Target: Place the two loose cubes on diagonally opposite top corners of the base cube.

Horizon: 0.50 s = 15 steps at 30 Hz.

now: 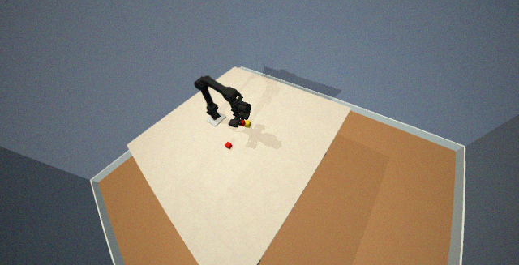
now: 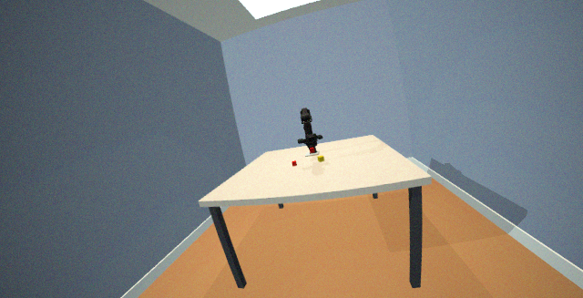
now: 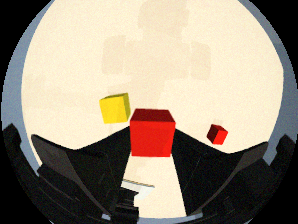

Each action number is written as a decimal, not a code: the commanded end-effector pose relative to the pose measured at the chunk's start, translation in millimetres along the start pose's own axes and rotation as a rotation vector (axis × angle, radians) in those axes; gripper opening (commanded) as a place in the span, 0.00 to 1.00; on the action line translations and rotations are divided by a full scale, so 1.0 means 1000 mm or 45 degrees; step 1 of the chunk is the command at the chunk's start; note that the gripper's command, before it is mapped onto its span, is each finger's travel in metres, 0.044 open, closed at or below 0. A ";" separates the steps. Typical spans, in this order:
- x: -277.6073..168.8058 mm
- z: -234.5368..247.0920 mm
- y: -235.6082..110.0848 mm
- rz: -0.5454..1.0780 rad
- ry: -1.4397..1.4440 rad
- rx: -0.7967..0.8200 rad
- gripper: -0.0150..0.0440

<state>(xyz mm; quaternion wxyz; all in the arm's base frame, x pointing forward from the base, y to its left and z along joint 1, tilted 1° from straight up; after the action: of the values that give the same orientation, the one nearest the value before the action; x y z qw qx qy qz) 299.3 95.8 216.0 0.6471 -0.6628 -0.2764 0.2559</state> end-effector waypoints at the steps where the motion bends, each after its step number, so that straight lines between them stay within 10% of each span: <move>1: -0.001 0.008 0.003 0.000 -0.202 0.002 0.43; 15: -0.002 0.035 0.014 0.001 -0.916 0.006 0.43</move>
<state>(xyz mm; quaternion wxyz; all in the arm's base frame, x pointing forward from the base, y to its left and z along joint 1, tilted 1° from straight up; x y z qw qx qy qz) 279.5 116.0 203.6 0.5375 -0.5563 -0.4548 0.4413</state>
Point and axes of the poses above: the point midway between the two fingers, 35 mm back from their tips, its own y axis out along the fingers, its own z axis across the jaws, x = y × z, the point moved 8 cm from there along -y, back along the fingers, and after that the axes turned 15 degrees about -y, right-handed, at the moved point
